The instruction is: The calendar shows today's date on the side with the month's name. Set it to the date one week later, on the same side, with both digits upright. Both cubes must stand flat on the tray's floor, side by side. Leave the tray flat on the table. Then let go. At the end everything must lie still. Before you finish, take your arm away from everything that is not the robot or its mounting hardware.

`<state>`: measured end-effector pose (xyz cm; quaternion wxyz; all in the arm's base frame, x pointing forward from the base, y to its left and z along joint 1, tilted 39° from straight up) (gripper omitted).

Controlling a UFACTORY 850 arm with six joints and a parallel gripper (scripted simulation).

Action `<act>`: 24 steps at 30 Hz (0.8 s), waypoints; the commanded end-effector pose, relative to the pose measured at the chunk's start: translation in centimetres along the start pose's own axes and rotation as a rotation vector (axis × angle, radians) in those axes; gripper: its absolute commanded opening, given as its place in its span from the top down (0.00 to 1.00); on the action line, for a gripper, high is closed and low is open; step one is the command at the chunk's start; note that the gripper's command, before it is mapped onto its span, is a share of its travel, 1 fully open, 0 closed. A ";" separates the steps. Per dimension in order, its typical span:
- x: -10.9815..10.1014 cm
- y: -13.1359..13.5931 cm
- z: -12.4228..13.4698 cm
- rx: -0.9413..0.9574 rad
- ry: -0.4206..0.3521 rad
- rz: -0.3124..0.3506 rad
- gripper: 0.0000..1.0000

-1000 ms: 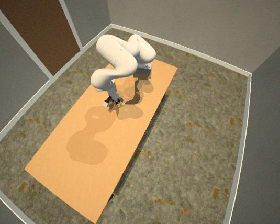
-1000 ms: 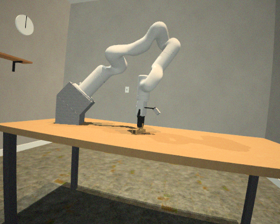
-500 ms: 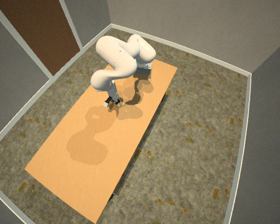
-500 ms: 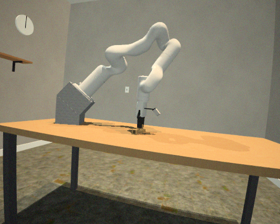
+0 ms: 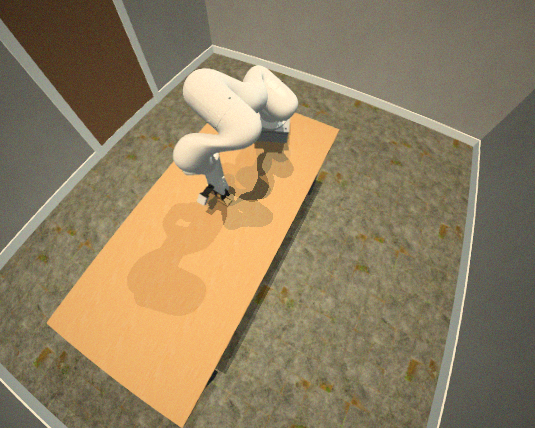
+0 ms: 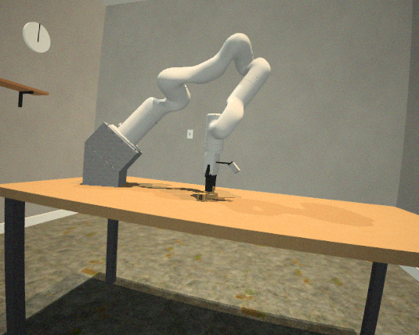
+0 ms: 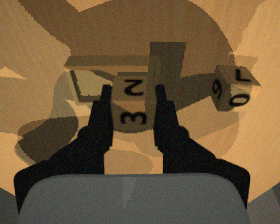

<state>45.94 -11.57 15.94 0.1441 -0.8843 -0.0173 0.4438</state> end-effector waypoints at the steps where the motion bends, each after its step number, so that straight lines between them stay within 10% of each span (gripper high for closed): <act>1: 0.0 0.0 0.0 0.000 0.001 0.000 0.71; 24: 0.5 0.0 0.0 0.000 0.001 0.000 0.71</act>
Point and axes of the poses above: the point where the finger pads meet when closed, its own x axis out along the fingers, its own y axis across the jaws, z = x × y, the point moved 5 cm from there along -x, back along the fingers, and after that the axes turned 3 degrees about -x, right-handed, at the moved point
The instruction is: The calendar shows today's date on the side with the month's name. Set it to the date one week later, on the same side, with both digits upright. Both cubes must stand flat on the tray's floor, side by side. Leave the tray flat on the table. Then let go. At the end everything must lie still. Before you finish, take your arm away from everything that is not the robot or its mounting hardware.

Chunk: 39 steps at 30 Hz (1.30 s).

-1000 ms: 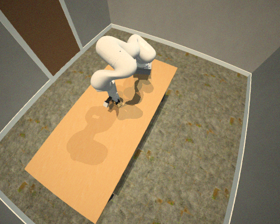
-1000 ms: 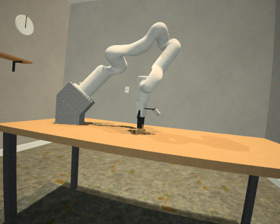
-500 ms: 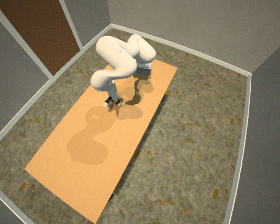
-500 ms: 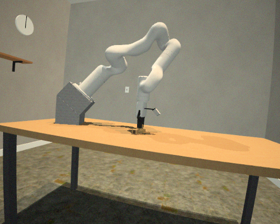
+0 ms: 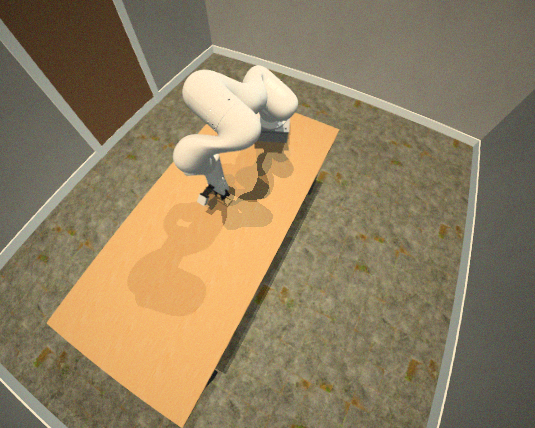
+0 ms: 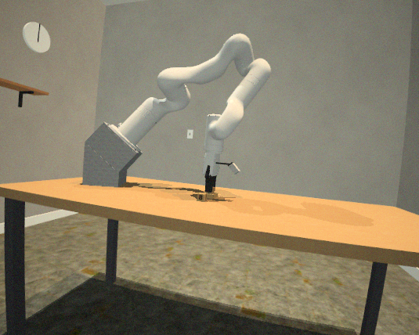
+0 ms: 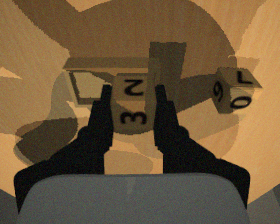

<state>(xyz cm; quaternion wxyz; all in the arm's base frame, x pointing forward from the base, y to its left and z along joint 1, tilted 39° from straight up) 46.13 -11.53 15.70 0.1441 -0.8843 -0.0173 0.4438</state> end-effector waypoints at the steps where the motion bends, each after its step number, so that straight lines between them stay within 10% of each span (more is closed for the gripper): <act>1: 0.2 0.0 0.0 0.000 0.001 0.000 0.71; 39: 0.7 0.0 0.0 0.000 0.001 0.000 0.71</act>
Point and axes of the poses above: the point where the finger pads meet when closed, its own x axis out along the fingers, its own y axis across the jaws, z = x × y, the point moved 5 cm from there along -x, back along the fingers, and after that the axes turned 3 degrees about -x, right-handed, at the moved point
